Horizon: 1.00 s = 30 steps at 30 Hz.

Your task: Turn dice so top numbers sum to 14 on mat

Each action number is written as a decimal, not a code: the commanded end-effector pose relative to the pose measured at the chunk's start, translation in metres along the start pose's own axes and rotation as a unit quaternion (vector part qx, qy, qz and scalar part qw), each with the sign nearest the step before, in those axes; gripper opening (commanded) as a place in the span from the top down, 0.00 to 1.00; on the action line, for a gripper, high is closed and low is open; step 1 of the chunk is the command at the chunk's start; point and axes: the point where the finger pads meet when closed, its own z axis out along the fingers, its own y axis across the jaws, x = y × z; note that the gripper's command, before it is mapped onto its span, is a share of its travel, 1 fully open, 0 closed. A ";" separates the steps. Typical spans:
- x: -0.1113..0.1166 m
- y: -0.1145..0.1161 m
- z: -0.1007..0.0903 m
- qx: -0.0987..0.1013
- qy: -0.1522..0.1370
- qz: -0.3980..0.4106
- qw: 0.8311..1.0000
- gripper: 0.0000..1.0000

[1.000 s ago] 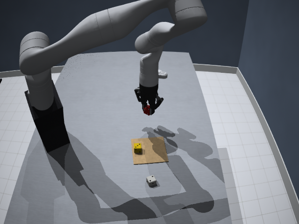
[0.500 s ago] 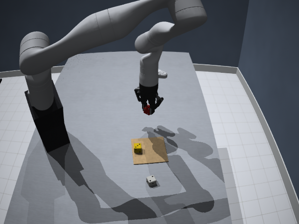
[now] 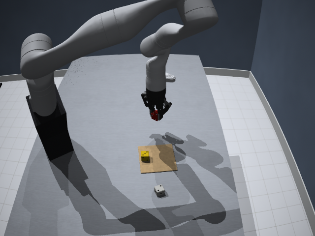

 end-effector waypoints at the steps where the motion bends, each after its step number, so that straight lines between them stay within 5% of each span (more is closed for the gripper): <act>1: 0.000 0.003 0.000 -0.002 0.009 0.001 1.000 0.74; 19: -0.003 0.002 0.000 0.000 0.066 -0.001 0.998 0.74; 30: -0.003 0.001 0.001 0.001 0.132 -0.001 0.991 0.74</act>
